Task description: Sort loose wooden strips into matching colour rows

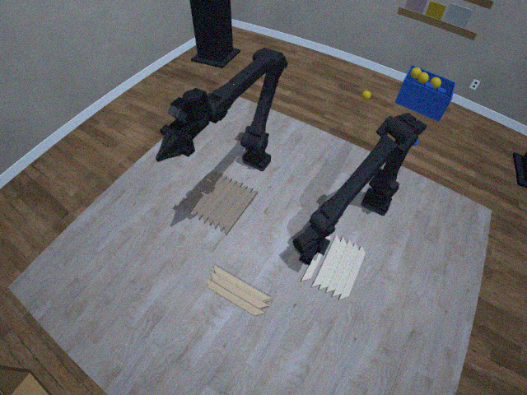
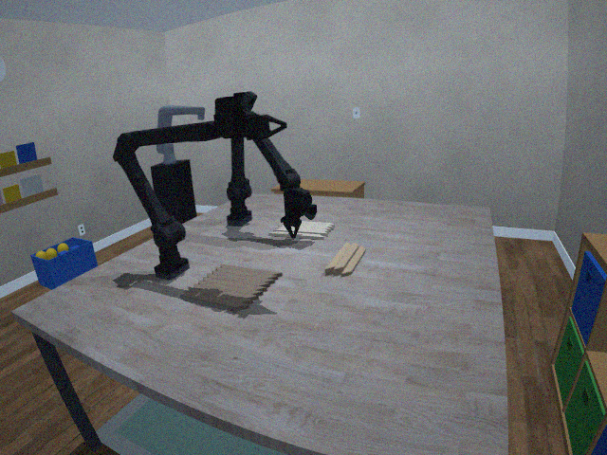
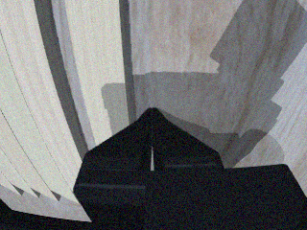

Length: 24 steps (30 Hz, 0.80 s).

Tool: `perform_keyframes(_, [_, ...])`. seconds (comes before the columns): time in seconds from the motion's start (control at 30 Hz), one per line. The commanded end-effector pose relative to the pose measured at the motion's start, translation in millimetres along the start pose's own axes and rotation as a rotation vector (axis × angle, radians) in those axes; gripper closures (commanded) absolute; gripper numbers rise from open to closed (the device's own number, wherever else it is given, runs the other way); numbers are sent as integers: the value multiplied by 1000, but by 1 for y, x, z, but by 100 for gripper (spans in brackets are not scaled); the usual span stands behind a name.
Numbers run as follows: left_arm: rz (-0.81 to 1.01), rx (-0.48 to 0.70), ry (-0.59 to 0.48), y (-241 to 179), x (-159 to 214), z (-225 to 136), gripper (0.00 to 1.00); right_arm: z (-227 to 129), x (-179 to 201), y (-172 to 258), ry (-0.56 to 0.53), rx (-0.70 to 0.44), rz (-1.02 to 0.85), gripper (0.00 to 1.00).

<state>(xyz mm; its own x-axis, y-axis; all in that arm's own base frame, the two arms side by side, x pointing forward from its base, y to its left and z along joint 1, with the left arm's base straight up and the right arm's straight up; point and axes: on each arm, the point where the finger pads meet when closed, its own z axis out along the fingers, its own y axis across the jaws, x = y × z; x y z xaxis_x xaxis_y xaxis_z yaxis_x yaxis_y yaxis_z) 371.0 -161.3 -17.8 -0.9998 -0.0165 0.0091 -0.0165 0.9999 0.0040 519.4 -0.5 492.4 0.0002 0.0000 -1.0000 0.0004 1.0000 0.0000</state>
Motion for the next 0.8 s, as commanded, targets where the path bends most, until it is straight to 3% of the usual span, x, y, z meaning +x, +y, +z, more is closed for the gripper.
perform_keyframes(0.0, [-17, 5, -8, -1, -5, 7, 99, 3, -6, -6, -16, 11, -10, 99])
perform_keyframes(0.13, [-22, 24, -50, -1, -15, -10, 99, 3, -6, -7, -15, 11, -10, 99])
perform_keyframes(0.63, [-6, 2, -2, 11, -2, 5, 99, -1, -26, -6, -45, 10, -10, 99])
perform_keyframes(0.77, [-6, 18, -41, 11, -10, -8, 99, -2, -30, -6, -52, 10, -10, 99])
